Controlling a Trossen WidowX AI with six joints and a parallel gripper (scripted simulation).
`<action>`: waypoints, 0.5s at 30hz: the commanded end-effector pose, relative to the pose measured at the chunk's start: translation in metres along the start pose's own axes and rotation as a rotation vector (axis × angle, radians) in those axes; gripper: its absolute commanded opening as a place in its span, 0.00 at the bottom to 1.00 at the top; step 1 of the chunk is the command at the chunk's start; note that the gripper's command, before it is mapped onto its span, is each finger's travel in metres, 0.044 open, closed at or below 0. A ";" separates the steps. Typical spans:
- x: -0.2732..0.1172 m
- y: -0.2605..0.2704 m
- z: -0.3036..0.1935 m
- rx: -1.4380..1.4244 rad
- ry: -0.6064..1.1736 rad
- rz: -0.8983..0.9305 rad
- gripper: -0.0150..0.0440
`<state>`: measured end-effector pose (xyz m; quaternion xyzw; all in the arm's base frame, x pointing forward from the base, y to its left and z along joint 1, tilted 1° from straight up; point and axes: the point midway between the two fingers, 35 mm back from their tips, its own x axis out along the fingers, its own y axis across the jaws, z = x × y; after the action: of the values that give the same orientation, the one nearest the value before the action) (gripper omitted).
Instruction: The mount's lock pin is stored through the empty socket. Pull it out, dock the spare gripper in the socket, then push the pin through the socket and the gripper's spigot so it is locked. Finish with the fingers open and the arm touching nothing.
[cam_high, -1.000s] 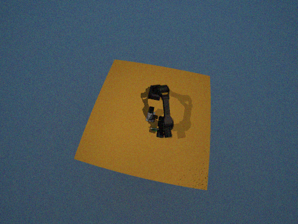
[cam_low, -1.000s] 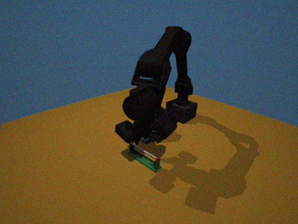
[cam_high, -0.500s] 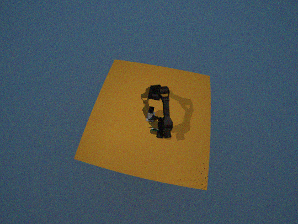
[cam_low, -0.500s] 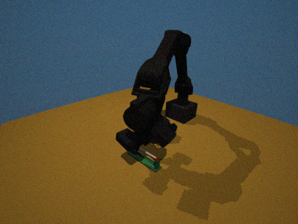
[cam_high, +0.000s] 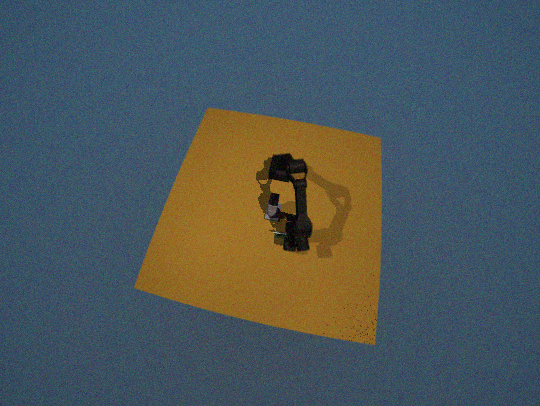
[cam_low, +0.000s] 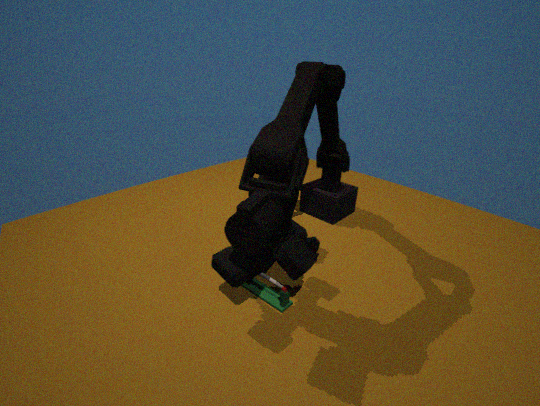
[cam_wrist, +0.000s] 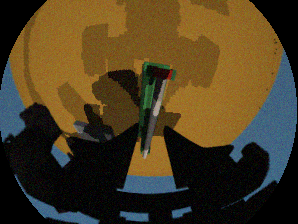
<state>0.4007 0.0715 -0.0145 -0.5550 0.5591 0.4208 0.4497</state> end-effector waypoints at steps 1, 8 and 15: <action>0.010 0.003 0.003 0.000 -0.001 0.011 0.56; 0.017 0.003 0.005 0.000 -0.001 0.011 0.56; 0.017 0.003 0.005 0.000 -0.001 0.011 0.51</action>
<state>0.3986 0.0715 -0.0304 -0.5539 0.5614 0.4226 0.4466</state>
